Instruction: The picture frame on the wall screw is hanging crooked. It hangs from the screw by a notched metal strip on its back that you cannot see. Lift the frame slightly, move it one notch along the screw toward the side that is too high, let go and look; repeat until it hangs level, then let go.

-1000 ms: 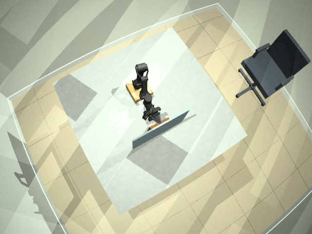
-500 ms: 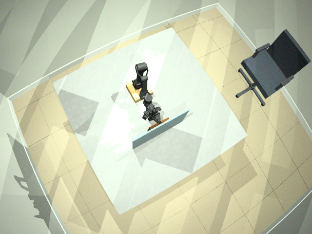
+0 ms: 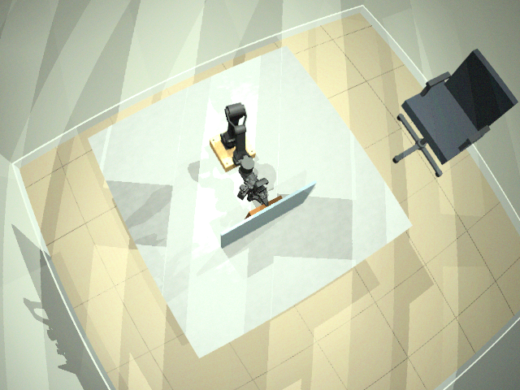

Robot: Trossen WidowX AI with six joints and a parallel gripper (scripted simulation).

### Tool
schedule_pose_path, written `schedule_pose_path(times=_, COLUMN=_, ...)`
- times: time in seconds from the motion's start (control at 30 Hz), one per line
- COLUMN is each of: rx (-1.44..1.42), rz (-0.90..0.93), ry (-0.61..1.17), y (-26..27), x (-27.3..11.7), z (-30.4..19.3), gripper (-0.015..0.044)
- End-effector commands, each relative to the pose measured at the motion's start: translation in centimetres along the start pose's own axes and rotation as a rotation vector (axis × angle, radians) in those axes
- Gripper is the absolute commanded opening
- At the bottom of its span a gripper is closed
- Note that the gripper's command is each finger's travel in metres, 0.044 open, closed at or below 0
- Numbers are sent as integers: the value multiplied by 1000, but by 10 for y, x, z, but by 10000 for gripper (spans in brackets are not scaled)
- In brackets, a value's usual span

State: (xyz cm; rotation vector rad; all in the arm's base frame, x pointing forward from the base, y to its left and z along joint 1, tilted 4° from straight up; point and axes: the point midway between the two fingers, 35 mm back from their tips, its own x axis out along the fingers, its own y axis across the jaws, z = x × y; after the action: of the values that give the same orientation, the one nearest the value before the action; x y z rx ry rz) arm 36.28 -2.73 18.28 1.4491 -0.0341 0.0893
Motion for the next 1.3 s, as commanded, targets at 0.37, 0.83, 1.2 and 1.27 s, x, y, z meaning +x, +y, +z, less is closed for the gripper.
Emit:
schedule_pose_path(times=0.37, rx=-10, rz=16, ry=-1, y=10, x=0, z=0, gripper=0)
schedule_pose_path(times=0.83, rx=-9, rz=17, ry=-1, y=15, x=0, z=0, gripper=0)
schedule_pose_path(times=1.2, rx=-9, rz=17, ry=-1, y=14, x=0, z=0, gripper=0)
schedule_pose_path(times=1.27, rx=-9, rz=17, ry=-1, y=13, x=0, z=0, gripper=0)
